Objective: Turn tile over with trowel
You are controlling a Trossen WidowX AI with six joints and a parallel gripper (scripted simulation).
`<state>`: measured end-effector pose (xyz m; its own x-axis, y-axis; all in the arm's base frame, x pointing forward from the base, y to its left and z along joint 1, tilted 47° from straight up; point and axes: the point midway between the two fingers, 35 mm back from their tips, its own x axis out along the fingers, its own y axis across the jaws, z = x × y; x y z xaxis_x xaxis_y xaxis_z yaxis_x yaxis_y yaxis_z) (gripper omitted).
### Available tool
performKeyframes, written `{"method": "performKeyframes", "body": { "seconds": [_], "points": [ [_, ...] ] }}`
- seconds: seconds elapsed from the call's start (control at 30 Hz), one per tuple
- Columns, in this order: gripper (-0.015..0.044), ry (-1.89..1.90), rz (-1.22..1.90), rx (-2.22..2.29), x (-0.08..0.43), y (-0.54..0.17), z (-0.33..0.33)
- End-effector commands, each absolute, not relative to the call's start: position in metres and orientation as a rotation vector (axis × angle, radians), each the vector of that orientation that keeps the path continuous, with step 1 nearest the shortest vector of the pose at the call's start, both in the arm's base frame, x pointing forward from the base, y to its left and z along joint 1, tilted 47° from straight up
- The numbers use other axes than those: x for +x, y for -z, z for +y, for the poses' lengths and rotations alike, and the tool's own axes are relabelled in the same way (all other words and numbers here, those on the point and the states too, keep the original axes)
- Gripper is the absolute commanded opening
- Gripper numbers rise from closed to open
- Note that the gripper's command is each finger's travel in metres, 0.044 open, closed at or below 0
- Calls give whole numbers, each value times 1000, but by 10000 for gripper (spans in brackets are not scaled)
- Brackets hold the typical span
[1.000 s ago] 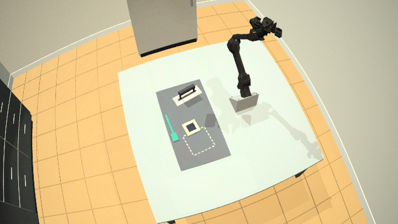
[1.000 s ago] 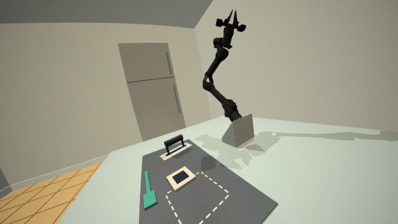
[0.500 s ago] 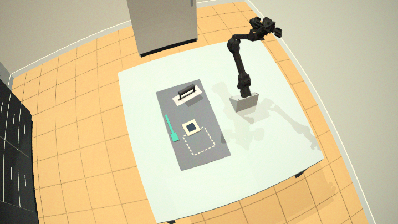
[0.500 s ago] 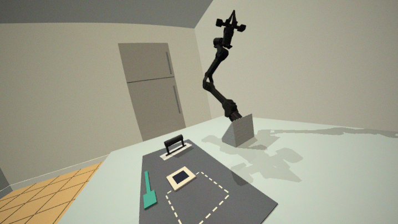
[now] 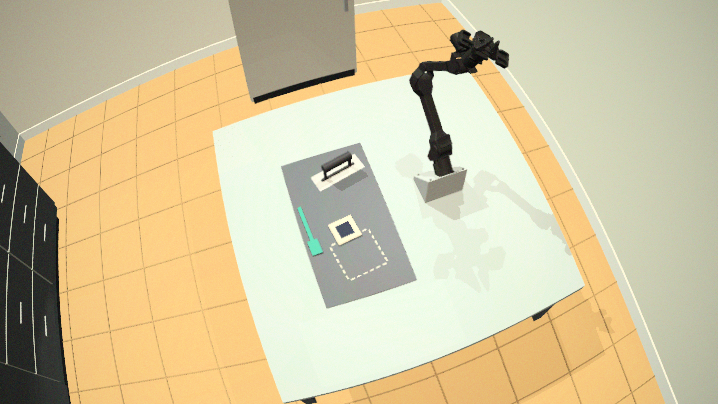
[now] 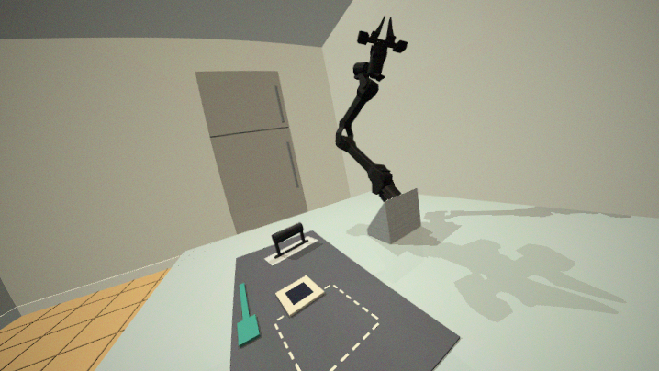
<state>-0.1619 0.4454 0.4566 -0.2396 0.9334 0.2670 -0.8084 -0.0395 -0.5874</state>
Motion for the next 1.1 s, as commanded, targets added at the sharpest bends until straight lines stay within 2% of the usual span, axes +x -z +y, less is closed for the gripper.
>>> {"method": "performKeyframes", "body": {
  "seconds": [0.0,0.37,0.5,1.03,1.07],
  "points": [
    [100,-1651,-763,-219,-162,-457,445],
    [100,-1650,-763,-219,-162,-457,445],
    [0,-1650,-763,-219,-162,-457,445],
    [0,-1650,-763,-219,-162,-457,445],
    [26,-1650,-763,-219,-162,-457,445]
  ]
}}
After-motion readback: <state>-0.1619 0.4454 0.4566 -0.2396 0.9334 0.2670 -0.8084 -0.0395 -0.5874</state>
